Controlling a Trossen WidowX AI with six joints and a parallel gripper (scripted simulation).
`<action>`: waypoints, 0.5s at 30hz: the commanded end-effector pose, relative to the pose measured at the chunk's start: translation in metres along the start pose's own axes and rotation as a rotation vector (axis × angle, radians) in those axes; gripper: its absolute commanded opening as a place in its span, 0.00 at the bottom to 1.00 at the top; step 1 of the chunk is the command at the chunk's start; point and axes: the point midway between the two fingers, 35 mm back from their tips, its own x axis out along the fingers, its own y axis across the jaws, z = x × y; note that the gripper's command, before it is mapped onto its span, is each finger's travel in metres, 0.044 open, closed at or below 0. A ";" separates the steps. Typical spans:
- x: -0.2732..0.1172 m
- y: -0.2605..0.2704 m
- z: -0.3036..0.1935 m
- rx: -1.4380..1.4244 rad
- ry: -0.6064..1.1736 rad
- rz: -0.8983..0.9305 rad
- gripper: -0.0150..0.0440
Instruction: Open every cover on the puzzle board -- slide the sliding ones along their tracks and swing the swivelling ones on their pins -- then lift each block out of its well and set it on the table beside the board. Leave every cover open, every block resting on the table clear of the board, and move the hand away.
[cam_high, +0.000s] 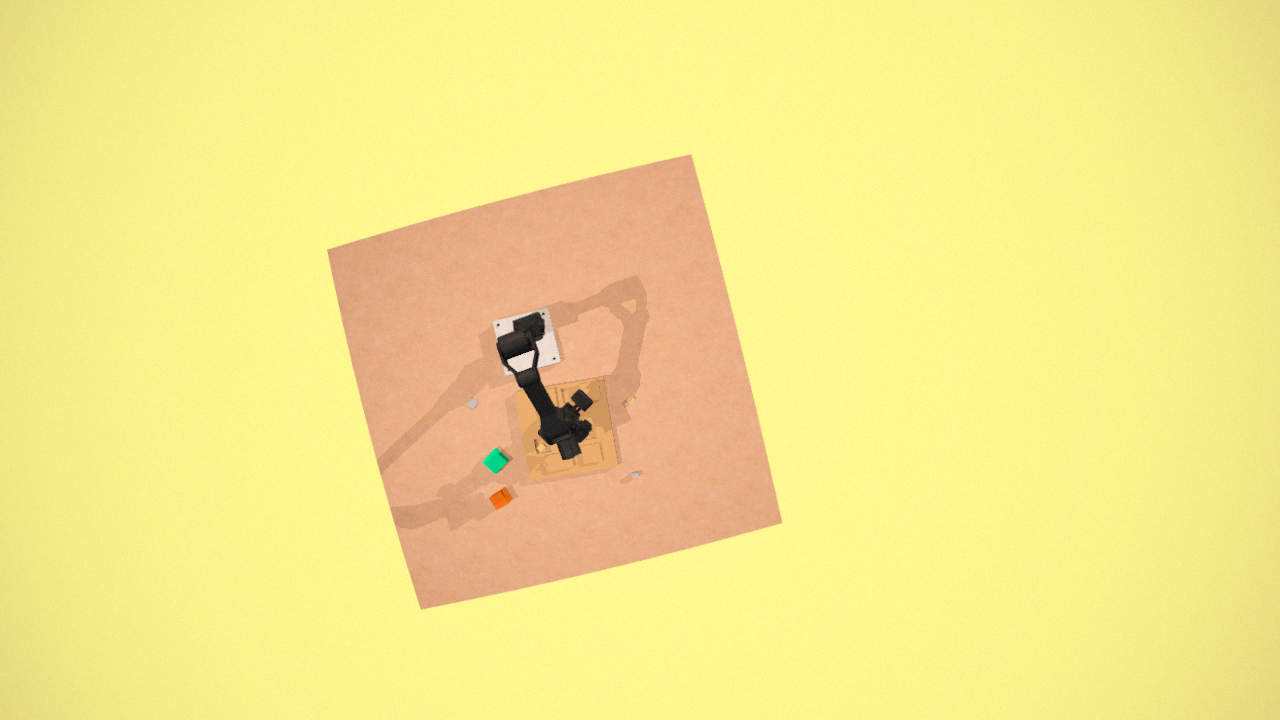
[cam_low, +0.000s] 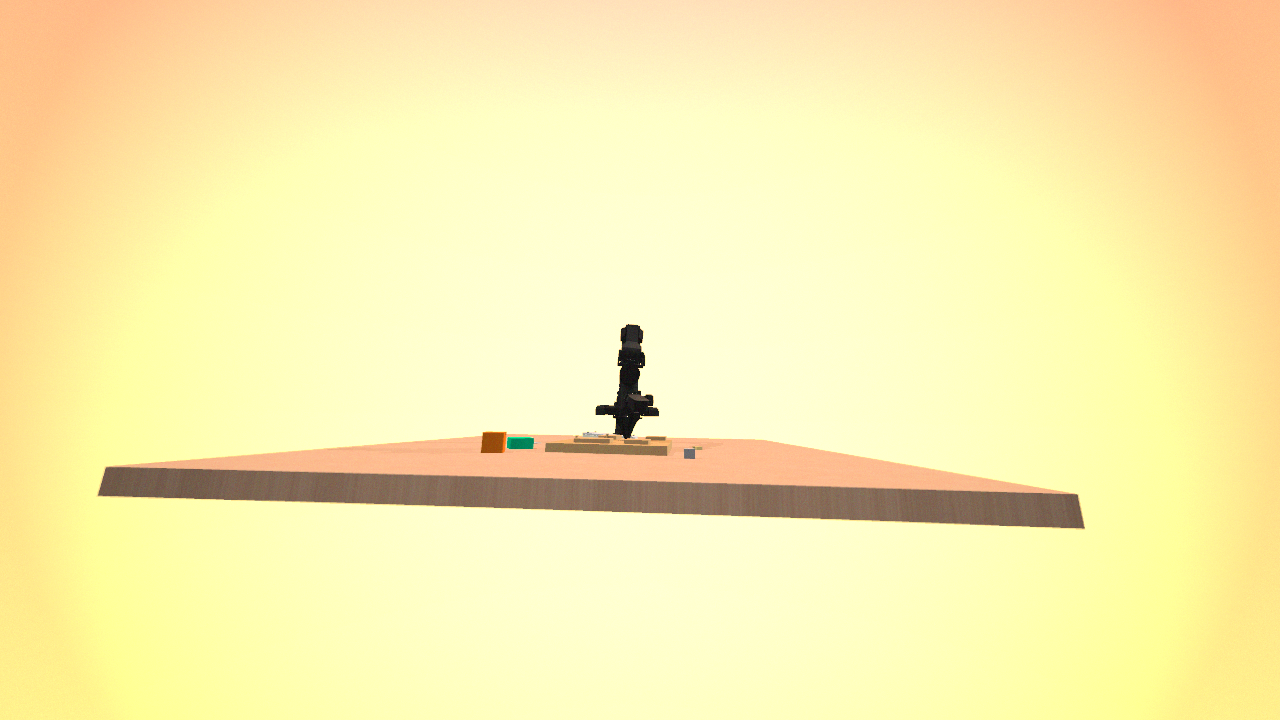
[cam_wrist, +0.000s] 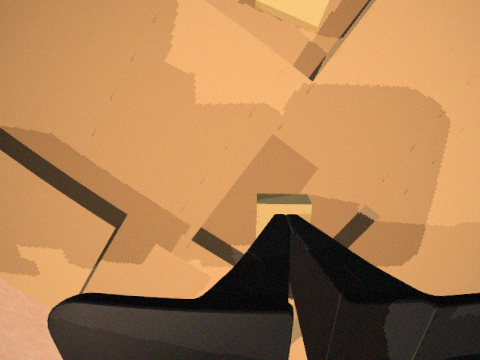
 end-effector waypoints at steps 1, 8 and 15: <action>-0.003 0.000 0.000 0.005 0.000 0.002 0.25; -0.011 0.001 -0.003 0.007 0.001 0.002 0.25; -0.013 0.001 -0.004 0.007 0.001 0.002 0.25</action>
